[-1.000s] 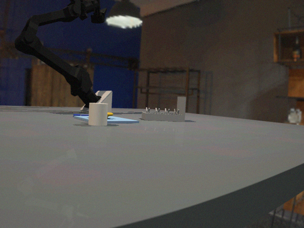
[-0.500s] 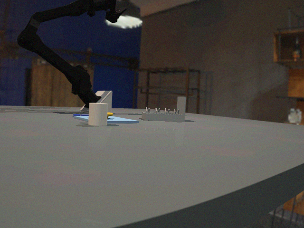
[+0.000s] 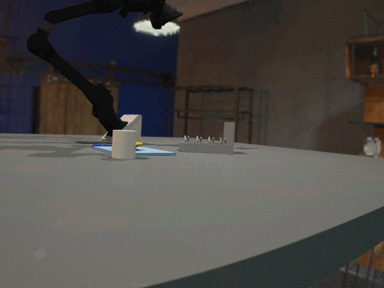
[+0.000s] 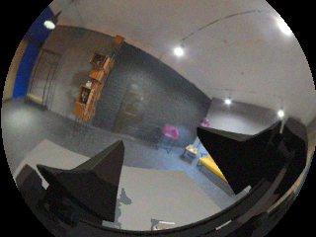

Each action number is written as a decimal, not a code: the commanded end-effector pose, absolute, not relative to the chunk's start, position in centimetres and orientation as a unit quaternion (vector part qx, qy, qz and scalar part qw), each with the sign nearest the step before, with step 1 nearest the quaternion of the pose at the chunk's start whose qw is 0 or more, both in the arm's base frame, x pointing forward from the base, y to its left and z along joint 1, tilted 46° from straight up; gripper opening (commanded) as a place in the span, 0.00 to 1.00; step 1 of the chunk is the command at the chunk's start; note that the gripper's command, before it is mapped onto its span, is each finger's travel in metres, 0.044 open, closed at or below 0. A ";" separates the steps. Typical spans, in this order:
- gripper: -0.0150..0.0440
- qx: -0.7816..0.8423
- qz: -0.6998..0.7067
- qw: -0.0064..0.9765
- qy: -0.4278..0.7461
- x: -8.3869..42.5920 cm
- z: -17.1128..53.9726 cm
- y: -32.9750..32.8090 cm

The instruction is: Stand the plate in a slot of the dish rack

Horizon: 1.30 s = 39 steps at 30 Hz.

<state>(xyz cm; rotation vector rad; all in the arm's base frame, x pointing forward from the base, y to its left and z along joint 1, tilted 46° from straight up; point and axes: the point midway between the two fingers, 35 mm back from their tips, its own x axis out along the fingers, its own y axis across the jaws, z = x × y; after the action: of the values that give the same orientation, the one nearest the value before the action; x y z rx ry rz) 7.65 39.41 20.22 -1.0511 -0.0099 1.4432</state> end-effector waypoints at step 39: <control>0.93 -0.426 0.229 0.768 0.419 28.5 13.3 21.5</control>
<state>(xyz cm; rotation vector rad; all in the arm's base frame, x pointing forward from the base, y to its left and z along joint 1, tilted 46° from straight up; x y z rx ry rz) 27.69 22.78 13.42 -0.9452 0.8681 0.5630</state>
